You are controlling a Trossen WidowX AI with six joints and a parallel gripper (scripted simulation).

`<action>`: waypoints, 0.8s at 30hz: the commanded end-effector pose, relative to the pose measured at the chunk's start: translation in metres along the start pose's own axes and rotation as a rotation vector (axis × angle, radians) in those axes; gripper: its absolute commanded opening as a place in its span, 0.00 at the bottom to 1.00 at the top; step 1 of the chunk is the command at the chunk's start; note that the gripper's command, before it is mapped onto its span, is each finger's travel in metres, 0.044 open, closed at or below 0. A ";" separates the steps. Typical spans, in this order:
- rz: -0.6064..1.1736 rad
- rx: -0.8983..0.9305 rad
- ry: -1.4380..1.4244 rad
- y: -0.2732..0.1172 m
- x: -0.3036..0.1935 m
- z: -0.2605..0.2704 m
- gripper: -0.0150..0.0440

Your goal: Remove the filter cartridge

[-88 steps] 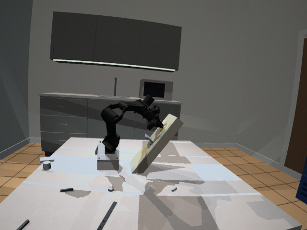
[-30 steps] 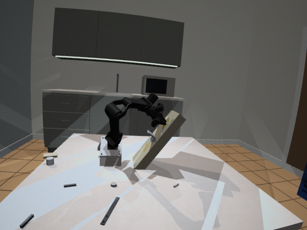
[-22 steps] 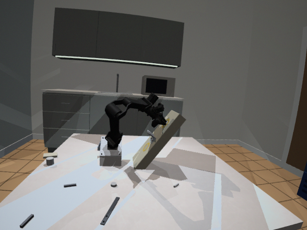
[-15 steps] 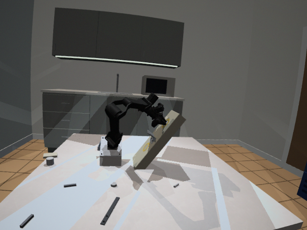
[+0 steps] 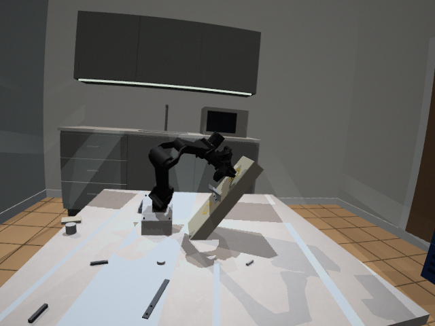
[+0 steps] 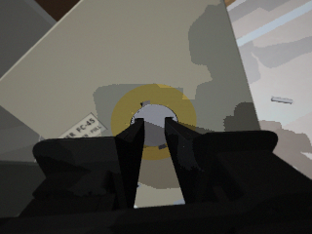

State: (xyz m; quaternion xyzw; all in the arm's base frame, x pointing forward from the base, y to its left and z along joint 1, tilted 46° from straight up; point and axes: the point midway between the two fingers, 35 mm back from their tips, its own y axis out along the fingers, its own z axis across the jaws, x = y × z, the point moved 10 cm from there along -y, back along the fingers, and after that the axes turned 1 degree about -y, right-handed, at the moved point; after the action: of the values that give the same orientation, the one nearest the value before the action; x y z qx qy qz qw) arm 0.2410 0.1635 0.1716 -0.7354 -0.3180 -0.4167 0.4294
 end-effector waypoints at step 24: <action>0.010 0.000 0.946 0.006 0.000 0.000 0.25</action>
State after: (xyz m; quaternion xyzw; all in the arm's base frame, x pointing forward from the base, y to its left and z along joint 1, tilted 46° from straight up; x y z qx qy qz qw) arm 0.2411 0.1631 0.1709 -0.5144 -0.1264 -0.6704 0.5195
